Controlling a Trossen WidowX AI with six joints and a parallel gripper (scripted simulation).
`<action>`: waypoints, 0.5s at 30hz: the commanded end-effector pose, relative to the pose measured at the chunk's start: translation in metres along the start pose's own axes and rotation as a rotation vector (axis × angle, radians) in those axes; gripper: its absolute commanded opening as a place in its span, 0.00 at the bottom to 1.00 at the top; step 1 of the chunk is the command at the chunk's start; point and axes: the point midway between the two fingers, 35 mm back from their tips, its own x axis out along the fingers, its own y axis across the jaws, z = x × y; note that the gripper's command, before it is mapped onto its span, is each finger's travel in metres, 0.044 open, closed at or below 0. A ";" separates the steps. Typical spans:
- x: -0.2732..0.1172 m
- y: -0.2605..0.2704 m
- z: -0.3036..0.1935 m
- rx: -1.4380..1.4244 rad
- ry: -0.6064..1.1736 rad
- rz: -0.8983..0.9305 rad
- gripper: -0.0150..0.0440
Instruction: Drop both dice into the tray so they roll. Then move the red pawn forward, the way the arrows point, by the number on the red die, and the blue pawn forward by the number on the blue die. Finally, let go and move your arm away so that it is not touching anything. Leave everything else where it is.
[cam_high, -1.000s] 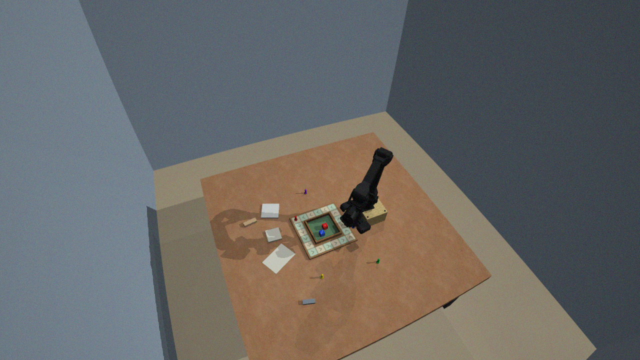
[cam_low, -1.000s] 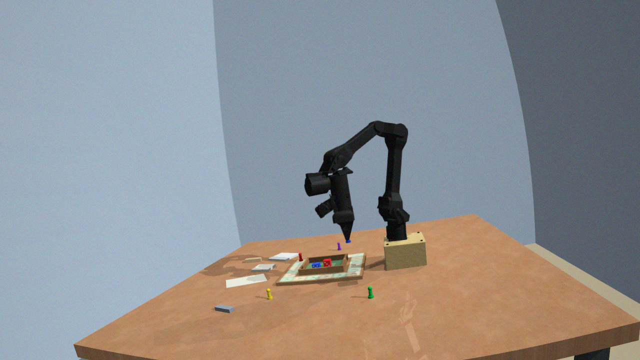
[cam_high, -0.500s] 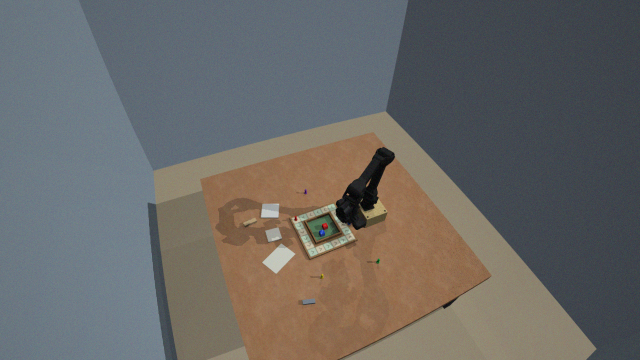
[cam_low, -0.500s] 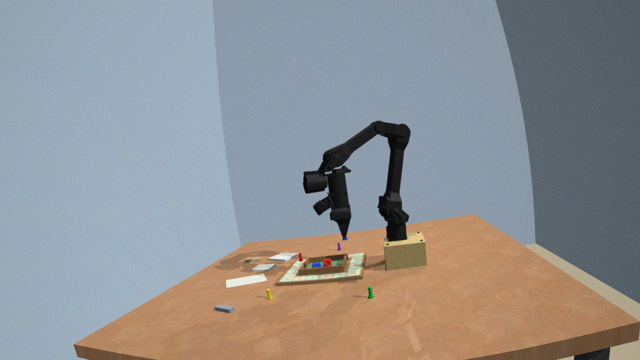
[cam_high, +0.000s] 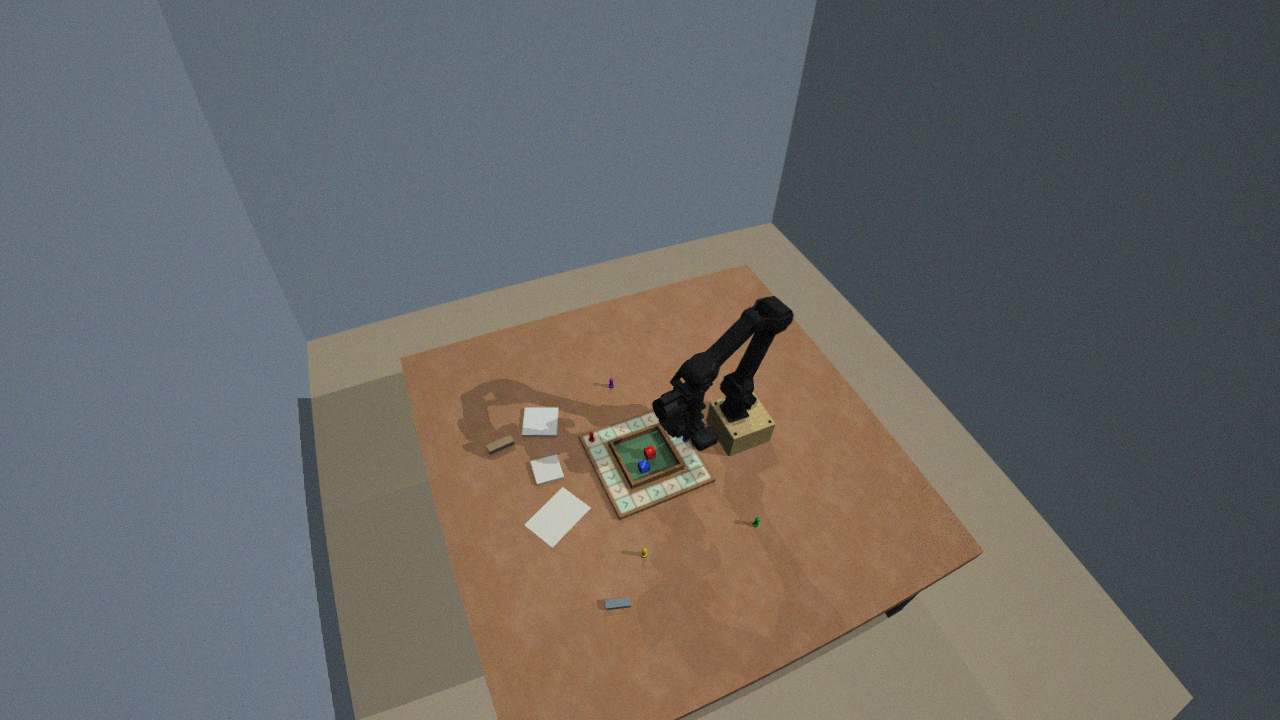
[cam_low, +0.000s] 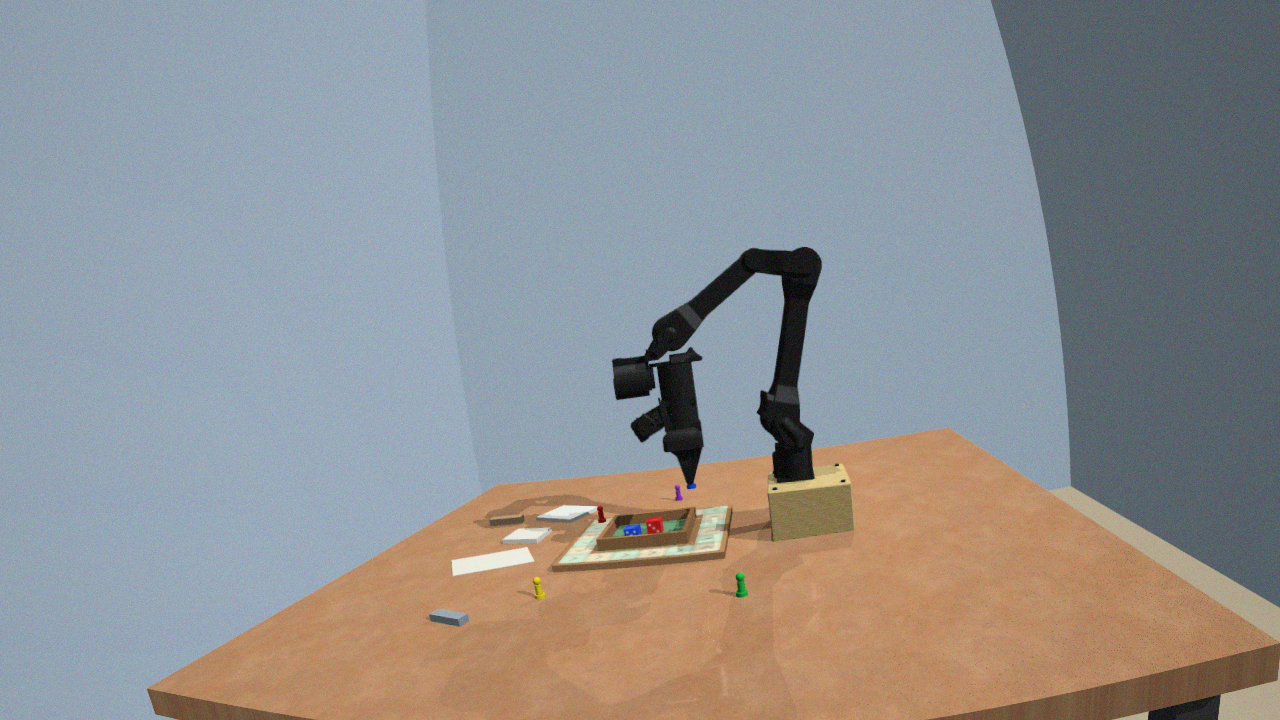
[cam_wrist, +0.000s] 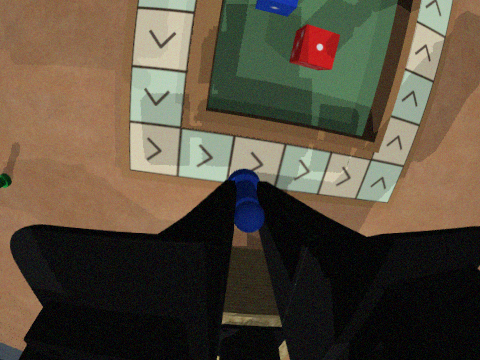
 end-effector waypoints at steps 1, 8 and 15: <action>0.008 -0.013 -0.005 -0.004 0.007 -0.005 0.25; 0.020 -0.035 -0.012 -0.004 0.008 -0.007 0.25; 0.032 -0.055 -0.022 -0.004 0.010 -0.008 0.25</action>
